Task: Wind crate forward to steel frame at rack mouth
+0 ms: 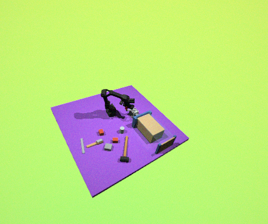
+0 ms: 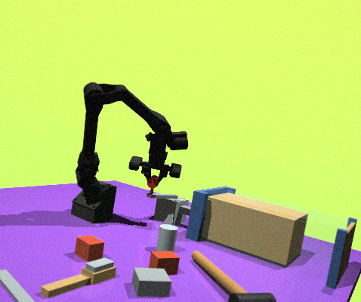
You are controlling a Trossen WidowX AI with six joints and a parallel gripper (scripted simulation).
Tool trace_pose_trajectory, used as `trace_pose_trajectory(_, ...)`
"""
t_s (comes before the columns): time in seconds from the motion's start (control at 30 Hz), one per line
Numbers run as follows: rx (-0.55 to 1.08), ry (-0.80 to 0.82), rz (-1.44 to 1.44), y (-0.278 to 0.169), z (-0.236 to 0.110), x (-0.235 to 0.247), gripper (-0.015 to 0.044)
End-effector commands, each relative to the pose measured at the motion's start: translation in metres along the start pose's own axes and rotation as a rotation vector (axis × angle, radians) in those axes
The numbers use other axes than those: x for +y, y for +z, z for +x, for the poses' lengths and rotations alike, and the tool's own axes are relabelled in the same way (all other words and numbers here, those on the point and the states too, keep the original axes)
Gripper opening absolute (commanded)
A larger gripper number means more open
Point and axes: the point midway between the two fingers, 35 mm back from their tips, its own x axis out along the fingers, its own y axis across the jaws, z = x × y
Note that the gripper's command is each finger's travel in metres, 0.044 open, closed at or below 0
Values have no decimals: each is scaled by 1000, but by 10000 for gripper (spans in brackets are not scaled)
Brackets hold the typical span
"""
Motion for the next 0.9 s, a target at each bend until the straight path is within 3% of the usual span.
trace_pose_trajectory(0.0, 26, -22, 18, -13, -4, -12, 0)
trace_pose_trajectory(0.87, 28, -23, 19, -29, -13, -39, 0)
